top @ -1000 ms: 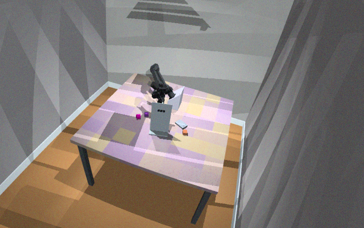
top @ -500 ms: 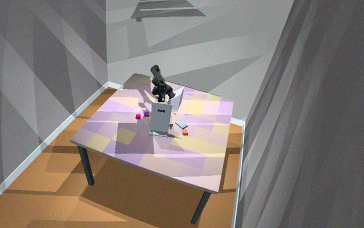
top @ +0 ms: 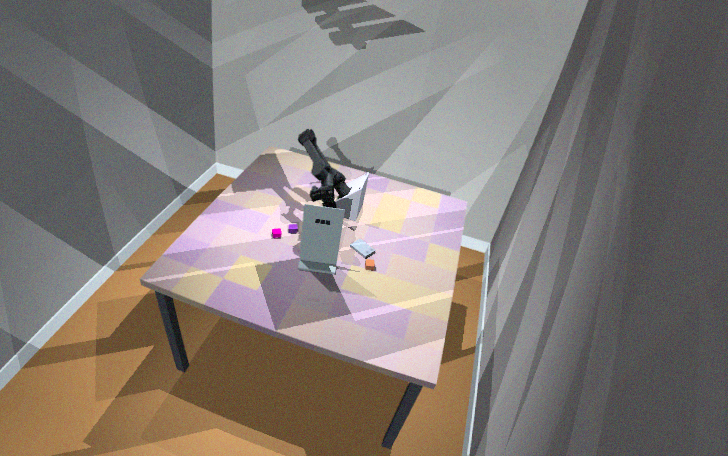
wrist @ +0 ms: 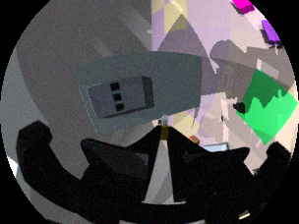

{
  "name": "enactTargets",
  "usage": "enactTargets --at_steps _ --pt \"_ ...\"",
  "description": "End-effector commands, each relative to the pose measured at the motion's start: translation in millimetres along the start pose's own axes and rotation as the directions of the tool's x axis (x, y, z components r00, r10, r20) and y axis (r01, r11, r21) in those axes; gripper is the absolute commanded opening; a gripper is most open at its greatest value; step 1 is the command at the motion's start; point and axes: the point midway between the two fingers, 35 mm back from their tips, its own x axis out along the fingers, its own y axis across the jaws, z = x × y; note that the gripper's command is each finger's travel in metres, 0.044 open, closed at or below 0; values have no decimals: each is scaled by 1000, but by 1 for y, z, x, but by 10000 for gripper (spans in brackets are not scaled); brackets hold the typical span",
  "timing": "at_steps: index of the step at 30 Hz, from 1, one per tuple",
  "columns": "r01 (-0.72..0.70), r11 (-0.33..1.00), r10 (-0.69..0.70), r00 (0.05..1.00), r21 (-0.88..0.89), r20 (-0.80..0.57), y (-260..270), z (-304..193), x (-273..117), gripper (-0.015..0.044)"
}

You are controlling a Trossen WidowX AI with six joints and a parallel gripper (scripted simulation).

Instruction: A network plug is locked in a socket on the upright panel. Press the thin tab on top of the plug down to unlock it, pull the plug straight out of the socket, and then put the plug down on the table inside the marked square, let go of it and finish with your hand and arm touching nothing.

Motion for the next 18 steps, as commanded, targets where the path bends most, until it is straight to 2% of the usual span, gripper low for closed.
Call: enactTargets --at_steps 1,10,18 --pt "100 994 -103 994 44 48 -25 -1 3 0" --pt "278 950 -303 934 145 191 -77 4 -1 0" --pt "368 904 -423 840 217 340 -115 14 -14 0"
